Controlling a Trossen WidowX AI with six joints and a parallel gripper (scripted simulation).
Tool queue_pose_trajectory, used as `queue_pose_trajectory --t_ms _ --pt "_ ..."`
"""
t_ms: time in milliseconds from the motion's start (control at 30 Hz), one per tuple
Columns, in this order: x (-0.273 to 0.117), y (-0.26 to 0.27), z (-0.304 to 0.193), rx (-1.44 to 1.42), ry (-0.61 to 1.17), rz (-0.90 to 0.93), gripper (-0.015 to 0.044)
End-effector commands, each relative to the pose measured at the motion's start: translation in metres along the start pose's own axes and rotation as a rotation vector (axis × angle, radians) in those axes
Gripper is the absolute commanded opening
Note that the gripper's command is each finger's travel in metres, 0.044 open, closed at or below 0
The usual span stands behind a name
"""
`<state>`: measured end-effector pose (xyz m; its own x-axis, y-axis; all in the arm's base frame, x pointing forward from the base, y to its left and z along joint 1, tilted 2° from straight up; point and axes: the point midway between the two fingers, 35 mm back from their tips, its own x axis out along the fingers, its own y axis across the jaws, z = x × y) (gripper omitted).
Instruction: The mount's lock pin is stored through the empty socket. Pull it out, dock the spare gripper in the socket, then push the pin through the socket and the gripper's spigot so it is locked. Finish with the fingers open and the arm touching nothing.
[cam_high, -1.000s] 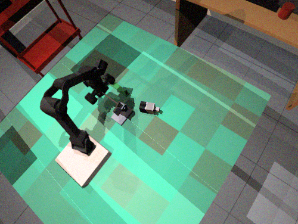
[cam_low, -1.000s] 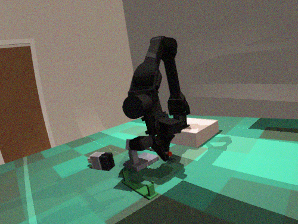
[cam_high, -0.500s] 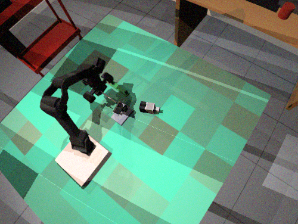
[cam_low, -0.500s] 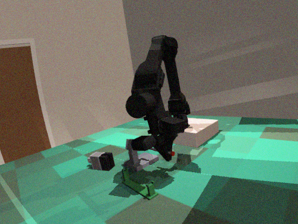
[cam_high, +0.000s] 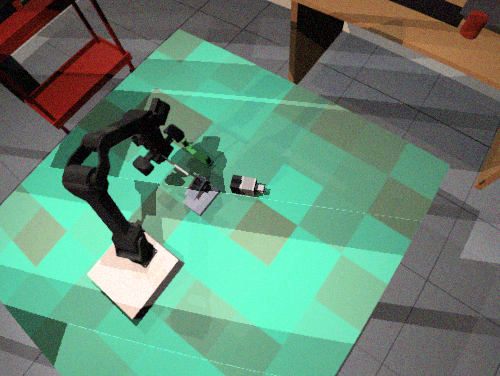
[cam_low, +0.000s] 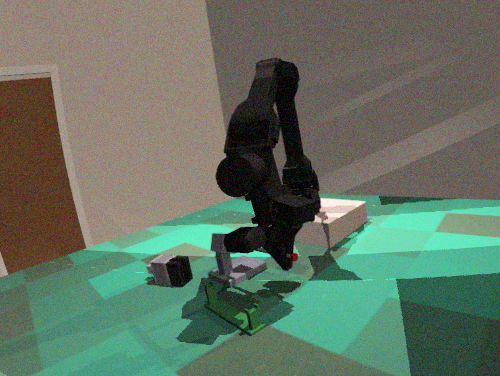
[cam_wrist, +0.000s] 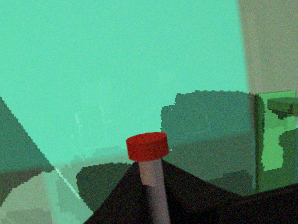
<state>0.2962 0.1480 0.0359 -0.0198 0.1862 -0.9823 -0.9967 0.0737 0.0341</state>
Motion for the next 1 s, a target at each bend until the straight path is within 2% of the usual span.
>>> queue_pose_trajectory --t_ms 0,467,500,967 --pt "-0.005 -0.001 0.001 0.003 0.001 -0.004 0.0" --pt "-0.028 0.003 0.003 0.004 0.005 0.01 0.0" --pt "-0.021 0.004 0.001 0.005 0.006 0.013 0.0012" --pt "-0.025 -0.017 0.013 0.012 0.005 0.008 0.0"
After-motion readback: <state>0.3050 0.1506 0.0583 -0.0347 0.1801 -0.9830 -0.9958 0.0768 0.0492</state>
